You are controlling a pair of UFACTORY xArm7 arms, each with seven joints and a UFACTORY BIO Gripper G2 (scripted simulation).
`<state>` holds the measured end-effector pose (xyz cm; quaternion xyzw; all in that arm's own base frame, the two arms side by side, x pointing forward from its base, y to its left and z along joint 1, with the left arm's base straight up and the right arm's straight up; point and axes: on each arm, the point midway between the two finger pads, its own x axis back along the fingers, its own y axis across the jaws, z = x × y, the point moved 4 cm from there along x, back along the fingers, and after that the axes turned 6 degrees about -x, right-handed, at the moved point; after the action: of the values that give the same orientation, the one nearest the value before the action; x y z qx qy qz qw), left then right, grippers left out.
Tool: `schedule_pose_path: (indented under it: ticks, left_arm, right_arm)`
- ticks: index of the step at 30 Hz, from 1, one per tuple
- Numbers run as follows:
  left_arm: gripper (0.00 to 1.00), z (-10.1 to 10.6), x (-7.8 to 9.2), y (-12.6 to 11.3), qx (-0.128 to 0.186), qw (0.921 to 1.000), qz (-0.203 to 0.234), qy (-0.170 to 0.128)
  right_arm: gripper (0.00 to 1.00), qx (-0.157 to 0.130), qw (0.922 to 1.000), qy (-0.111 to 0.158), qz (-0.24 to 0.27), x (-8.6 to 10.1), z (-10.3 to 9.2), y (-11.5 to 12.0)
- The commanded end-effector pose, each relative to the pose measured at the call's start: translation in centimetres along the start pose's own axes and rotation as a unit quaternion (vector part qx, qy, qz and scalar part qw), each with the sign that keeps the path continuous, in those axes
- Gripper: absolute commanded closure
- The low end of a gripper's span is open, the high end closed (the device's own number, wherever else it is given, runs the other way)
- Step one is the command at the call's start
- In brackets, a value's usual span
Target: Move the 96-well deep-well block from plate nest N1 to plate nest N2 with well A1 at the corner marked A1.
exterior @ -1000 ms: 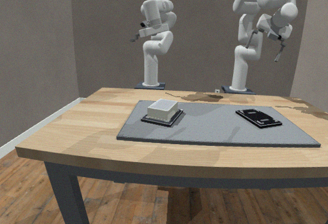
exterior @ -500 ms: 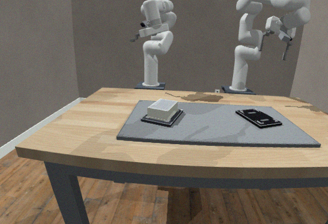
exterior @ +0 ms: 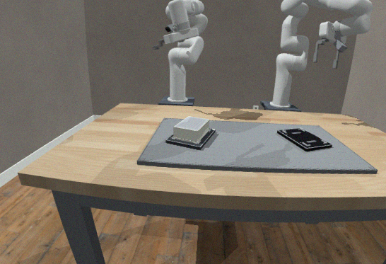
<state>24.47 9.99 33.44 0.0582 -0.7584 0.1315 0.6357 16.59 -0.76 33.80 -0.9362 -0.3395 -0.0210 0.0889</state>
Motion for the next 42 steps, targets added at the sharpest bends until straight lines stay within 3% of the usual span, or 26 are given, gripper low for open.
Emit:
schedule_pose_path:
  ticks: [1,21,42]
  left_arm:
    - [0.0,1.5,0.7,2.0,0.049,0.9985,-0.023,0.005]
    - [0.0,6.2,2.2,5.7,0.164,0.9836,-0.064,0.04]
    - [0.0,8.5,2.8,6.9,0.21,0.9728,-0.077,0.06]
  right_arm:
    - [0.0,-0.001,1.0,0.001,0.0,0.1,-0.1,0.0]
    - [0.0,-0.001,1.0,0.001,0.0,0.1,-0.1,0.0]
    - [0.0,-0.001,1.0,0.001,0.0,0.1,-0.1,0.0]
